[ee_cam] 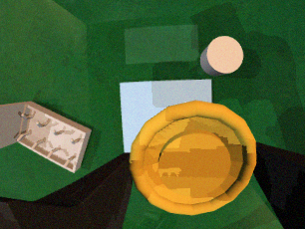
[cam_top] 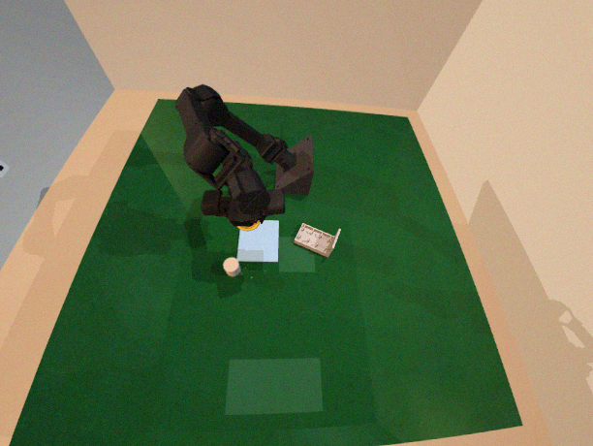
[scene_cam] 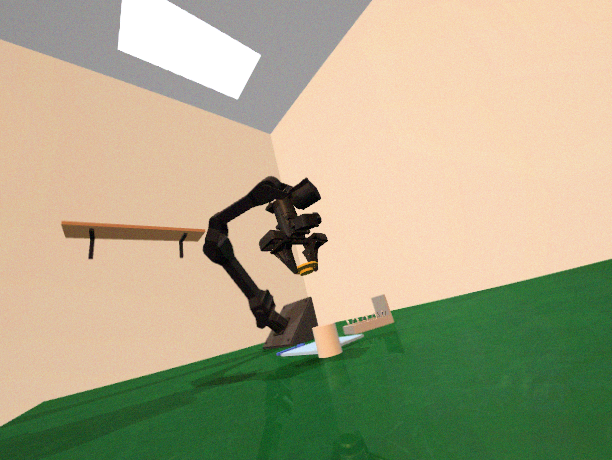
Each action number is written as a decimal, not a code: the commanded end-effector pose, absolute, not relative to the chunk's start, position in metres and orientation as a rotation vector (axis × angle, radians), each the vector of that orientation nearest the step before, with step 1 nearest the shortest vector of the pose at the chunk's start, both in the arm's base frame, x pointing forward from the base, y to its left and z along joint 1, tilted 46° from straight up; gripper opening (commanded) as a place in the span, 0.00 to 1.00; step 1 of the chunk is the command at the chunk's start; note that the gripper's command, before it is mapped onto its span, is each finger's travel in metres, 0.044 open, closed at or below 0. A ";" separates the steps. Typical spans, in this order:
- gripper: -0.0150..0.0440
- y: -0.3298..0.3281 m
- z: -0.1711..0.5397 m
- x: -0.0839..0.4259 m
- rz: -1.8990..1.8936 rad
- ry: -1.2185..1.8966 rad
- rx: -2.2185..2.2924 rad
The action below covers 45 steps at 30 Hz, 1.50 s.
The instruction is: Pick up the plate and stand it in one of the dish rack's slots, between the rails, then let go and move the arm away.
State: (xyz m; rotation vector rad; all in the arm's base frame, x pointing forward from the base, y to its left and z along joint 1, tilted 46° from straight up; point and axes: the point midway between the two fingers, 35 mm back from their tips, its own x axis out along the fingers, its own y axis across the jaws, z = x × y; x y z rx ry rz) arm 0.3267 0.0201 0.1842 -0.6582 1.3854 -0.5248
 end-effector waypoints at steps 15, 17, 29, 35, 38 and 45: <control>0.25 0.098 0.118 0.286 -0.800 1.313 -0.326; 0.25 0.107 0.108 0.277 -0.854 1.292 -0.278; 0.25 0.110 0.098 0.267 -0.858 1.333 -0.286; 0.25 0.102 0.087 0.264 -0.776 1.453 -0.303; 0.25 0.096 0.080 0.263 -0.721 1.517 -0.301; 0.25 0.086 0.064 0.261 -0.569 1.646 -0.288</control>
